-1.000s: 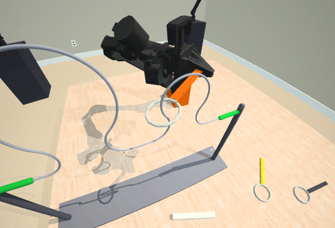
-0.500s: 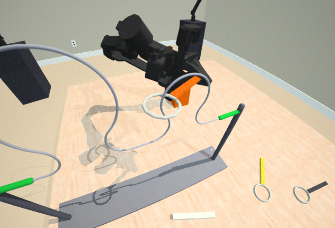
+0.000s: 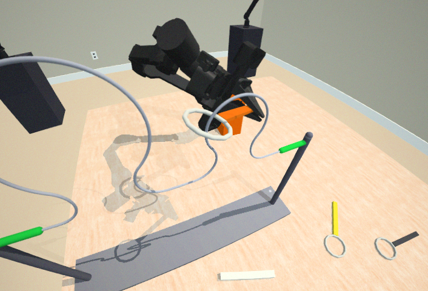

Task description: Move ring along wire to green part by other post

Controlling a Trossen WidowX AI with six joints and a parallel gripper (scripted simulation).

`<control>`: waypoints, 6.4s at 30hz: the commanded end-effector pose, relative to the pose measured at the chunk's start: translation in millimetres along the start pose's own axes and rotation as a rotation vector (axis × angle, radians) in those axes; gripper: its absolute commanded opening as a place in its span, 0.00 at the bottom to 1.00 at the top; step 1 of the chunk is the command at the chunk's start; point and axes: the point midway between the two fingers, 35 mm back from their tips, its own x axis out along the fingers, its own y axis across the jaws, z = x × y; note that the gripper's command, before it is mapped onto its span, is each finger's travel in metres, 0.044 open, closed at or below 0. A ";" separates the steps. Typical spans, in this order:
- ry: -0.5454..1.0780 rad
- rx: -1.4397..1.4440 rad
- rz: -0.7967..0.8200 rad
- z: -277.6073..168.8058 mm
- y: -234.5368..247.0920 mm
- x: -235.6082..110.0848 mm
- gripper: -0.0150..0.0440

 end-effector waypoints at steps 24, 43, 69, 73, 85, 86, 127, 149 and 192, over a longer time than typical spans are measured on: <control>-0.060 -0.483 -0.273 8.3 -38.4 -0.1 0.00; -0.105 -0.829 -0.466 24.9 -60.5 -6.7 0.00; -0.168 -1.302 -0.730 56.5 -76.4 -22.6 0.00; -0.177 -1.375 -0.770 61.8 -77.1 -25.5 0.00; -0.205 -1.593 -0.890 77.4 -76.0 -34.5 0.00; -0.208 -1.611 -0.900 78.7 -75.8 -35.2 0.00; -0.300 -2.354 -1.312 118.9 -40.8 -62.4 0.00; -0.341 -2.698 -1.506 125.2 -17.3 -69.0 0.00; -0.281 -2.200 -1.242 102.6 -119.2 -44.3 0.00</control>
